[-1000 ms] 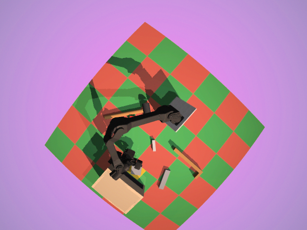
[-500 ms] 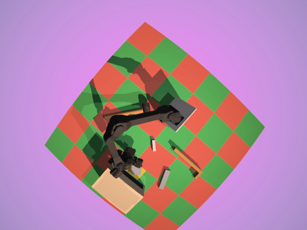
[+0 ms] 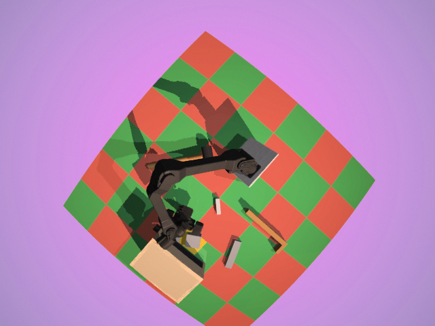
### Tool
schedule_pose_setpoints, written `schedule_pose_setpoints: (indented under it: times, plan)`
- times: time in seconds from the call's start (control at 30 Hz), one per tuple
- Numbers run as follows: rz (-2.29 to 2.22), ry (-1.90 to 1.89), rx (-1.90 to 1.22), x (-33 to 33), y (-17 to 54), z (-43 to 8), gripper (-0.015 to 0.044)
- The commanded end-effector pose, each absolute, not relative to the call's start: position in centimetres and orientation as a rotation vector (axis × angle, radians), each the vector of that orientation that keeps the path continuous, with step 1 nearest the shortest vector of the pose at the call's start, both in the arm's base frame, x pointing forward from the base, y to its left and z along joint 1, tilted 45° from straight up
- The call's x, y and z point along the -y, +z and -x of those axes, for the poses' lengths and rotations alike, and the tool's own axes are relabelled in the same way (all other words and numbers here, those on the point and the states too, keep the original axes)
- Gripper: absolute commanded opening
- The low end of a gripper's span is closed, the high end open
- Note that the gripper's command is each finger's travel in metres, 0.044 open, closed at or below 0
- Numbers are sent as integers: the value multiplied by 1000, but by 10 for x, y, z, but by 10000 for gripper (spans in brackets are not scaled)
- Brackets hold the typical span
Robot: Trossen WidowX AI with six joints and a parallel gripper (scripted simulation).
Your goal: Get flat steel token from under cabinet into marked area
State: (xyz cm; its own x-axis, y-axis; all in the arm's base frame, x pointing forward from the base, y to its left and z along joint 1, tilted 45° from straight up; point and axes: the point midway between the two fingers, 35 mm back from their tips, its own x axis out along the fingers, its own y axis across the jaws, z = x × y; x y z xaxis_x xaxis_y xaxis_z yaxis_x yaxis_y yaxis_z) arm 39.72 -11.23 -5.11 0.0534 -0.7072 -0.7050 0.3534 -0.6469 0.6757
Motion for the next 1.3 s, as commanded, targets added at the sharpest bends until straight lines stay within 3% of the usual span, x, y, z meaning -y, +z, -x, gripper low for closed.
schedule_pose_setpoints:
  times: [0.0, 1.27]
  plan:
    - [-1540, -1712, 361, 114, -51, -390, 0]
    - [-1537, -1713, 360, 129, -40, -355, 0]
